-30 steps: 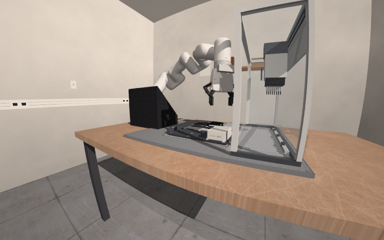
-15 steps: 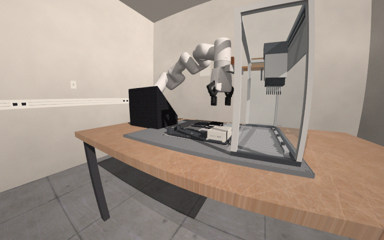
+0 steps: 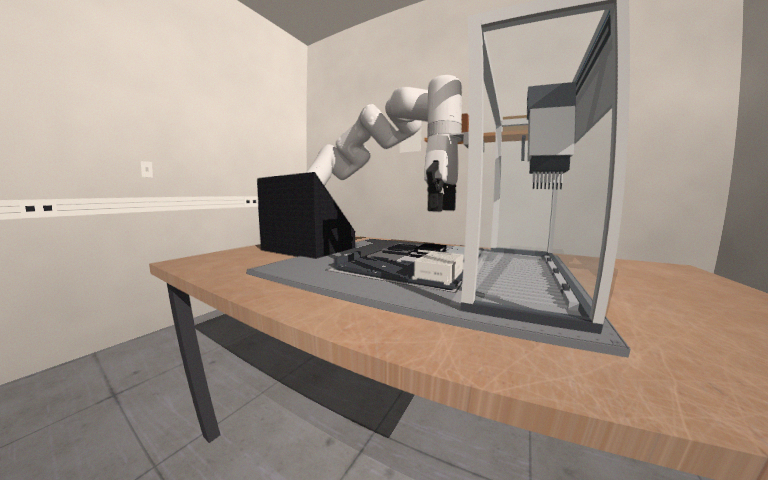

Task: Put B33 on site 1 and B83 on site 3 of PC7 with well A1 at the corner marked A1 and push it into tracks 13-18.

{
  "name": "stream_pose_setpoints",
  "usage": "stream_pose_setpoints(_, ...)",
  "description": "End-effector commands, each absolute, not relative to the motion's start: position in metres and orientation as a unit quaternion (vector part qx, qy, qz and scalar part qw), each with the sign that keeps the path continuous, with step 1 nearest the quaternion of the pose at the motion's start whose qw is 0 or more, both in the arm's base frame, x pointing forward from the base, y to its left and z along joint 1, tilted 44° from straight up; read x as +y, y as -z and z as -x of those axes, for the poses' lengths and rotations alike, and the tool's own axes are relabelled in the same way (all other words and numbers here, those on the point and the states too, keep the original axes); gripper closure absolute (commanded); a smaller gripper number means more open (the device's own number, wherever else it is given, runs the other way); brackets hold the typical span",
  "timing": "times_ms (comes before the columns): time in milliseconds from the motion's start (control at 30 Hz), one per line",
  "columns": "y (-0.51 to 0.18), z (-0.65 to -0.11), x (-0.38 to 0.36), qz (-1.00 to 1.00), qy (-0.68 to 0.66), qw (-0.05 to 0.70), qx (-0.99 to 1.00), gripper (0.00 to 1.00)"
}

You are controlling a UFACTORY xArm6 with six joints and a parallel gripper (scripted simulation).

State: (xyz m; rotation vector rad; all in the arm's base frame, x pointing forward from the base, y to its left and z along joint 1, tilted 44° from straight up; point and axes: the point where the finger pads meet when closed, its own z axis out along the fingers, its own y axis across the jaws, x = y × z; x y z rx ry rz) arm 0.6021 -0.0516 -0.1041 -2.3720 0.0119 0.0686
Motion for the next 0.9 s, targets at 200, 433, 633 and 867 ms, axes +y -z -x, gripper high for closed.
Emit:
stream_pose_setpoints(200,0.087,-0.603,-0.034,0.922,0.019,0.375,-0.092,0.0)
stream_pose_setpoints(433,0.066,-0.602,-0.006,0.905,0.062,0.371,-0.199,0.0)
stream_pose_setpoints(633,0.047,-0.601,0.018,0.881,0.099,0.363,-0.288,0.0)
stream_pose_setpoints(867,0.032,-0.6,0.038,0.854,0.129,0.353,-0.36,0.0)
